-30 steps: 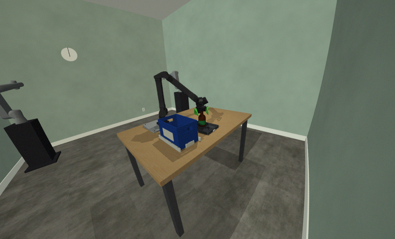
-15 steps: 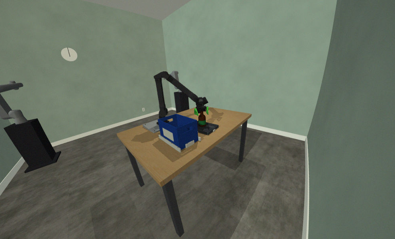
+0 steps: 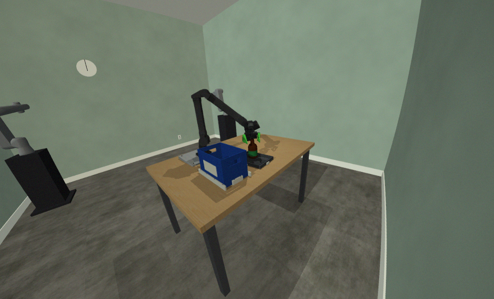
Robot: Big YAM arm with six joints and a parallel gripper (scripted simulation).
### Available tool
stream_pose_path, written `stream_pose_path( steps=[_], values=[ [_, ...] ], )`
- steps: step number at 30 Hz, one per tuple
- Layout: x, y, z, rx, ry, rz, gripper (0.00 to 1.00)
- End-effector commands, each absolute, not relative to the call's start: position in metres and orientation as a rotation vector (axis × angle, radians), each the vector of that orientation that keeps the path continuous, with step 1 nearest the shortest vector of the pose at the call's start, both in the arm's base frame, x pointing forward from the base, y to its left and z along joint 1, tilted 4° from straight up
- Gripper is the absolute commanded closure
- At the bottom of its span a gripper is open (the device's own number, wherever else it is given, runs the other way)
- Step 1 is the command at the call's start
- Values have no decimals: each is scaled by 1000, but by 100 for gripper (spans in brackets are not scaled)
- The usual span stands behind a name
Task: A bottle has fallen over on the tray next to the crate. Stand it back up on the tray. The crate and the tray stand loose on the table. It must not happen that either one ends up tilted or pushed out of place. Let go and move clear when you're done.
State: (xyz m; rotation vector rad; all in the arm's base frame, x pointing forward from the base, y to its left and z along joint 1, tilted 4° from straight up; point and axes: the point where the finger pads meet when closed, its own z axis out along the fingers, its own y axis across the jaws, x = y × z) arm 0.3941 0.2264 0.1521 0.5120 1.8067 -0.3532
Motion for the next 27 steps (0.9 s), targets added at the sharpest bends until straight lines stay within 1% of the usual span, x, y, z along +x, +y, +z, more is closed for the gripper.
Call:
stream_pose_path(
  steps=[1, 11, 14, 27],
  values=[
    [404, 243, 187, 560, 1772, -280, 0],
    [401, 244, 210, 558, 1771, -276, 0],
    [403, 244, 204, 549, 1779, -293, 0],
    [398, 244, 245, 557, 1772, -273, 0]
  ],
)
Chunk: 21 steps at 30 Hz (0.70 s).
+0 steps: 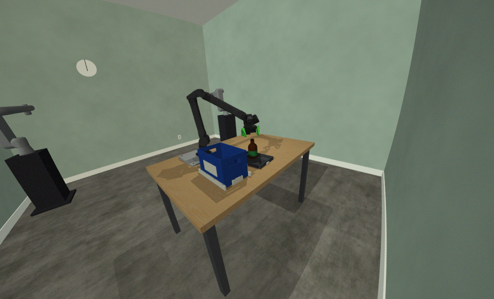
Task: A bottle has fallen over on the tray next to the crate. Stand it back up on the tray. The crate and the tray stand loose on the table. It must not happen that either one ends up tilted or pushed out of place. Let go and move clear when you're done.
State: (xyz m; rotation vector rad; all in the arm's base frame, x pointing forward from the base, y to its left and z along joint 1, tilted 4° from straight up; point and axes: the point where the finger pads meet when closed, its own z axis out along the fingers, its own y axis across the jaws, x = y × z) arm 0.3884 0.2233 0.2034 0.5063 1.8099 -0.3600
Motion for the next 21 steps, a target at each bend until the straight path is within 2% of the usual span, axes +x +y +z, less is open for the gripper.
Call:
stream_pose_path(
  steps=[1, 21],
  values=[
    [398, 244, 245, 554, 1774, -278, 0],
    [397, 245, 264, 546, 1781, -293, 0]
  ],
)
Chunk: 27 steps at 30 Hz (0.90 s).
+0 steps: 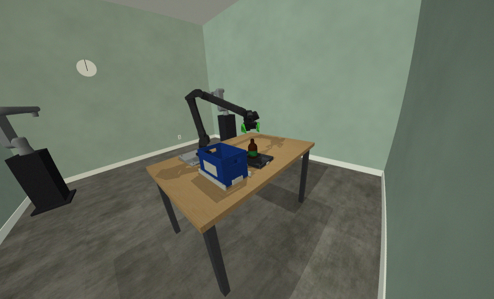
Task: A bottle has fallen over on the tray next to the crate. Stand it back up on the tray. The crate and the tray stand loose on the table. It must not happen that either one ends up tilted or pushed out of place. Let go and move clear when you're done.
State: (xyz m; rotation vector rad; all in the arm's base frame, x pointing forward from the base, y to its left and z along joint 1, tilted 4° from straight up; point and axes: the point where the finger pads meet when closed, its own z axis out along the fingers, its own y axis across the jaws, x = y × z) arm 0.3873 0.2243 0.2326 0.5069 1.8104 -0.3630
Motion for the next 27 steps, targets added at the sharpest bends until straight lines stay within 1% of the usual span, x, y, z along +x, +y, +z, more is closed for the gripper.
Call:
stream_pose_path(
  steps=[1, 12, 13, 27],
  values=[
    [397, 245, 264, 546, 1781, -292, 0],
    [396, 243, 275, 557, 1773, -276, 0],
    [396, 243, 275, 557, 1773, -276, 100],
    [396, 243, 275, 557, 1773, -276, 100]
  ],
)
